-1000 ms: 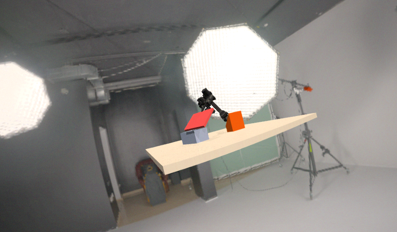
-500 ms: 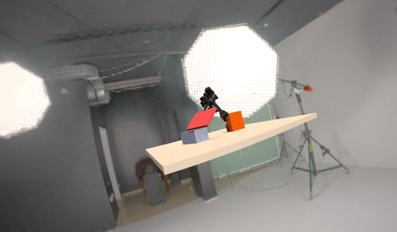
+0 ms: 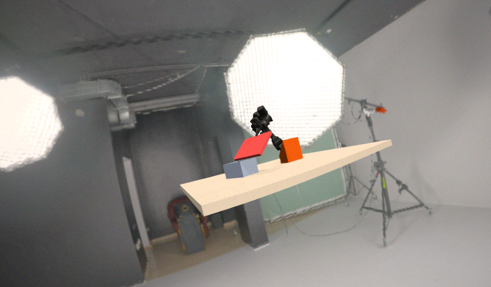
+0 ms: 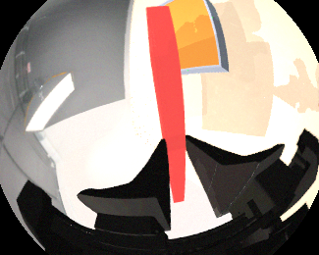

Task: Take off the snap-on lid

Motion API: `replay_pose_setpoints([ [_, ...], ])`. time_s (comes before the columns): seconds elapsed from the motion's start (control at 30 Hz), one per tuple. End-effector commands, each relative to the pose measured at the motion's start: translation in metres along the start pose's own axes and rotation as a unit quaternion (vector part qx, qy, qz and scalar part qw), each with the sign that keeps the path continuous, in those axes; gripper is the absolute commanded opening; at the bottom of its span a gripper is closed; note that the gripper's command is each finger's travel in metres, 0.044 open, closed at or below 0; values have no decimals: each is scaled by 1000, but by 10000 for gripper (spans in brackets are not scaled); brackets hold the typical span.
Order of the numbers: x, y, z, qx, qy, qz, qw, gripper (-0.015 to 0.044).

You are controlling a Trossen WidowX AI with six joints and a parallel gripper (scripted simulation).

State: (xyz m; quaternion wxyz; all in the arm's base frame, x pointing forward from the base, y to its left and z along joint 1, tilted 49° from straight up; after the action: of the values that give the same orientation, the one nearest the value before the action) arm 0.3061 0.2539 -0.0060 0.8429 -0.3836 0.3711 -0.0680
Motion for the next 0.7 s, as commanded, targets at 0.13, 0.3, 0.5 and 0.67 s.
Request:
replay_pose_setpoints([
  [0.13,-3,17,0,5,-4,-1,1000,0],
  [0.3,-4,26,-1,5,-4,-1,1000,0],
  [0.5,-6,38,-2,6,-4,0,1000,0],
  [0.67,-7,48,-3,6,-4,0,1000,0],
])
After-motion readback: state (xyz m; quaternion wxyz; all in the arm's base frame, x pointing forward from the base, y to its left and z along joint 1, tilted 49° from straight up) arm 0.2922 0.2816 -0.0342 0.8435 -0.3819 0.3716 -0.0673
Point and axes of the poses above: the point midway between the two fingers, 35 mm back from their tips, its own x axis out along the fingers, its own z axis across the jaws, y = z × x, the point moved 6 cm from there along -x, back along the fingers, and after that the axes turned 3 degrees about x, right-handed, at the moved point
